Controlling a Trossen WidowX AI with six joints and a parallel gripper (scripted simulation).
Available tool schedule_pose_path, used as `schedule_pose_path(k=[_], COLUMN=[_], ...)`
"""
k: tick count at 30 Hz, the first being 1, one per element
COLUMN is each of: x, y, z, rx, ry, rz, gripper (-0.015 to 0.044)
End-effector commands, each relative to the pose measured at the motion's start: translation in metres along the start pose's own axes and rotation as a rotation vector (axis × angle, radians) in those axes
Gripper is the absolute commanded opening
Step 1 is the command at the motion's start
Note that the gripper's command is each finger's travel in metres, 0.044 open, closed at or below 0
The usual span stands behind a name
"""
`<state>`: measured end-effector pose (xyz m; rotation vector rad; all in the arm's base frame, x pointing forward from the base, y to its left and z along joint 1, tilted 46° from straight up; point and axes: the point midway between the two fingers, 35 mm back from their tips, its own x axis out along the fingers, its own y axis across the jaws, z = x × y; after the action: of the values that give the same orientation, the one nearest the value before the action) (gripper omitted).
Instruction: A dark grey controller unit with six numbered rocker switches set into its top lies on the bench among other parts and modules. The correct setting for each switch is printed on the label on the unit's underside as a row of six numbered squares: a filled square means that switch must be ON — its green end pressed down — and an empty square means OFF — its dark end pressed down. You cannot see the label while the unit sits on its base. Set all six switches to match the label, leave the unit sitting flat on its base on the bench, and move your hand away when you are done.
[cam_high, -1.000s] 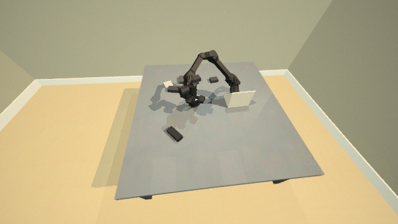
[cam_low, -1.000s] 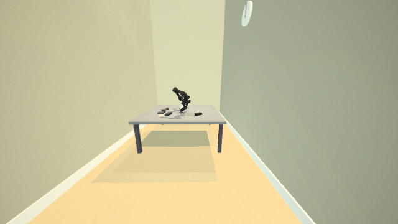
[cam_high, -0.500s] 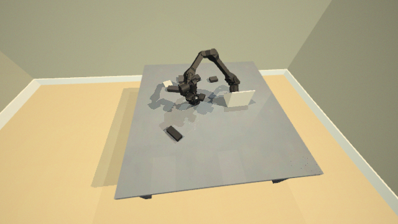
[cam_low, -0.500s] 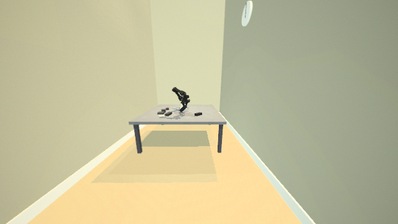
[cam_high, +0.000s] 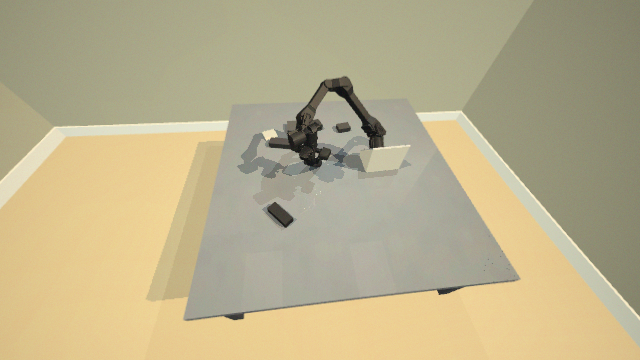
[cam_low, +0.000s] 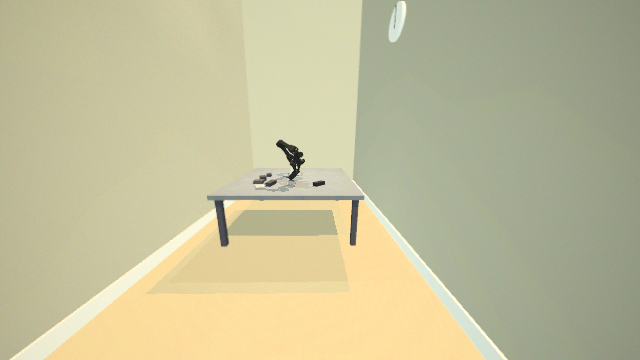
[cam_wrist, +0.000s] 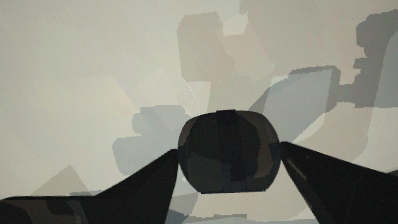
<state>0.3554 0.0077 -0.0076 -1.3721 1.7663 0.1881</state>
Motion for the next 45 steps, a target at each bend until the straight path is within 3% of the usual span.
schedule_pose_path(k=[1,45], x=[-0.002,-0.017], y=[0.0,0.0], z=[-0.005,-0.037], rx=[-0.001,-0.002], ry=[0.005,0.006], rz=[-0.002,-0.002], gripper=[0.0336,0.0336])
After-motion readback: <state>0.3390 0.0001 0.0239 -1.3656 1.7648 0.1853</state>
